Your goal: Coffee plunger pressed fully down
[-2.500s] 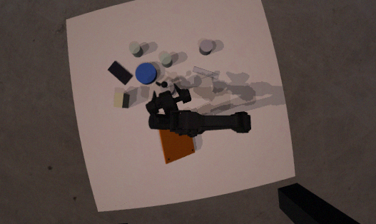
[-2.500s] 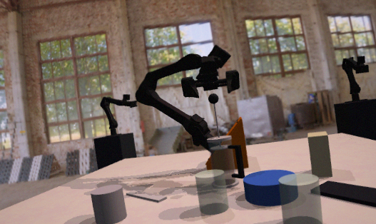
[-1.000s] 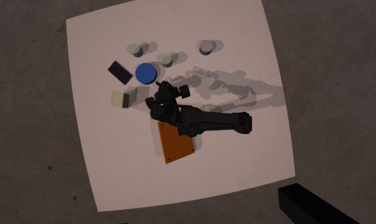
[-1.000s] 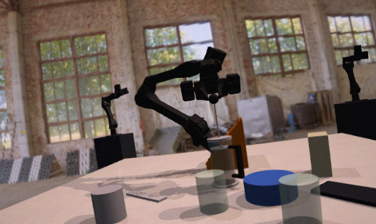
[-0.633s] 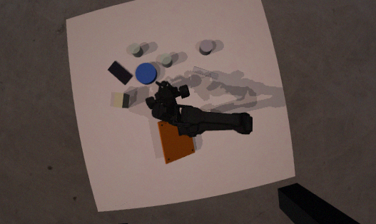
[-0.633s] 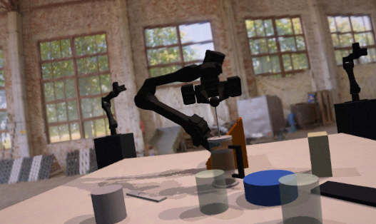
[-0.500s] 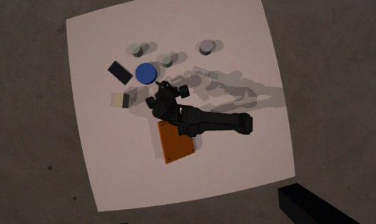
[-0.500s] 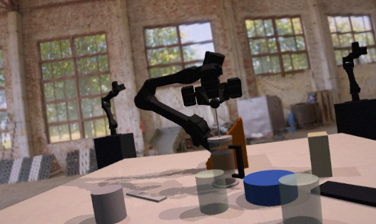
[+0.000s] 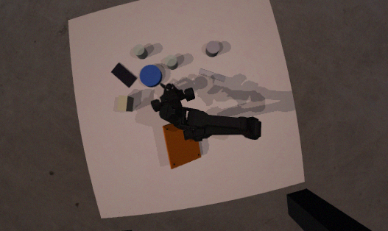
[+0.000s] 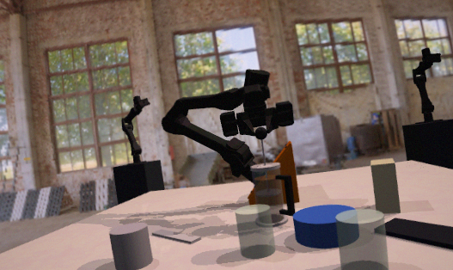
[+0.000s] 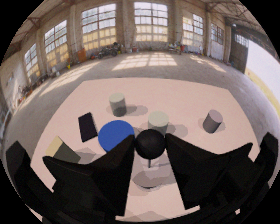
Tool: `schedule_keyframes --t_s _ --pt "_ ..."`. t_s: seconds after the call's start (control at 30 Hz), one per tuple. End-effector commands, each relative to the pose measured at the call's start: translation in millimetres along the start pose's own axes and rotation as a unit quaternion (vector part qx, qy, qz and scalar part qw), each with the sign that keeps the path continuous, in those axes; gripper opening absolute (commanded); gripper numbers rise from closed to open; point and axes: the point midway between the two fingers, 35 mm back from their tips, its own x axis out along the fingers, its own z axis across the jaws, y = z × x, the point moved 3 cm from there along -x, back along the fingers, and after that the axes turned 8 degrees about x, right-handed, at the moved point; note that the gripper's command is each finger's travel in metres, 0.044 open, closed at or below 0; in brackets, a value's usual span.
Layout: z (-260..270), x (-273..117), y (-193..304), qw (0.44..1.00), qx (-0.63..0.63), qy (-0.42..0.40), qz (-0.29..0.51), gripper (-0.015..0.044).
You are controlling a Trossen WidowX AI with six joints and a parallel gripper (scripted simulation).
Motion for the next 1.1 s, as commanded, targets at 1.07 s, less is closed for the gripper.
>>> schedule_keyframes --t_s 1.07 --pt "-4 32 34 1.0 -0.015 0.004 0.019 0.0117"
